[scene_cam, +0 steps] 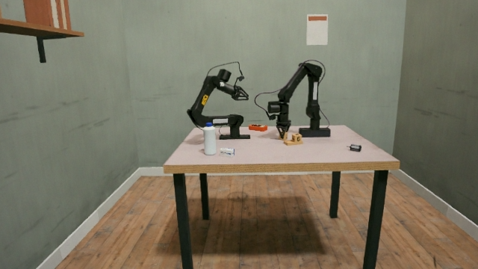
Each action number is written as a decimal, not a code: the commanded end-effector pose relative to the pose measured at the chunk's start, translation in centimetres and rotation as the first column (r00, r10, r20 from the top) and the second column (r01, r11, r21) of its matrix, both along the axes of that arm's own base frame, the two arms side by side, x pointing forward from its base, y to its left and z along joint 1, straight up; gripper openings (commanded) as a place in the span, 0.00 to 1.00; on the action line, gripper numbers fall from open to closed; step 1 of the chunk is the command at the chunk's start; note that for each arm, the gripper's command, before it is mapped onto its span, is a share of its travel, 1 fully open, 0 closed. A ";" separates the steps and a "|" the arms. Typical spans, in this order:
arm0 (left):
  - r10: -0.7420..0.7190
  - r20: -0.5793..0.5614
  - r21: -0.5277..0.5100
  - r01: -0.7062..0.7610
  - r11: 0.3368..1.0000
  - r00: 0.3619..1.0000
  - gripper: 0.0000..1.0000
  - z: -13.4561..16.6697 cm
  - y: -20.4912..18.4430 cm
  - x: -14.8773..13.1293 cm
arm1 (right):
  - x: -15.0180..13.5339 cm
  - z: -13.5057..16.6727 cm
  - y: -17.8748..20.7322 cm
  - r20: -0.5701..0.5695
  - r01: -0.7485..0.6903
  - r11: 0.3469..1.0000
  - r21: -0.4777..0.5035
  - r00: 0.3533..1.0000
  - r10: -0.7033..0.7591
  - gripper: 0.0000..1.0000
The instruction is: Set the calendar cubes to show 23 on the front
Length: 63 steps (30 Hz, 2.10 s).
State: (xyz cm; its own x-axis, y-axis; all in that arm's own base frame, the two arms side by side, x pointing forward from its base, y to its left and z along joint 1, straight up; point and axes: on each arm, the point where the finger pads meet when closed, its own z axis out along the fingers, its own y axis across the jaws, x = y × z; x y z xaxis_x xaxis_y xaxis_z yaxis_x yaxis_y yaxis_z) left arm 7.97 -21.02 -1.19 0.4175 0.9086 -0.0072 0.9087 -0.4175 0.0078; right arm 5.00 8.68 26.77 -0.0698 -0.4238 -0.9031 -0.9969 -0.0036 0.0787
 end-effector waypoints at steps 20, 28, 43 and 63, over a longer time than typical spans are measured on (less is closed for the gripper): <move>-0.007 0.003 -0.009 0.007 1.000 1.000 0.40 6.5 -0.3 0.1 | 0.4 0.5 -0.2 -0.014 0.008 1.000 0.020 1.000 -0.008 1.00; -0.006 -0.019 0.049 0.007 0.999 1.000 0.40 7.0 1.2 -0.5 | 0.4 0.5 -0.2 -0.014 0.008 1.000 0.020 1.000 -0.008 1.00; -0.045 0.000 -0.007 0.045 0.999 0.999 0.40 9.5 0.3 9.7 | 0.4 0.5 -0.2 -0.014 0.008 1.000 0.020 1.000 -0.008 1.00; 0.311 0.003 -0.064 -0.311 0.948 0.950 0.40 9.3 -0.4 12.6 | 0.4 0.5 -0.2 -0.014 0.008 1.000 0.020 1.000 -0.008 1.00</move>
State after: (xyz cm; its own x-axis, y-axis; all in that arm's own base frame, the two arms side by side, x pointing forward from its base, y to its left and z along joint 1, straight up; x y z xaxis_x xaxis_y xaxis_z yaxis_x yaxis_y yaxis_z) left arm 19.54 -20.03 7.49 0.2556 0.9665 -0.0252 0.9667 -0.2552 0.0168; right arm 5.00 8.68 26.77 -0.0698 -0.4238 -0.9031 -0.9969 -0.0036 0.0787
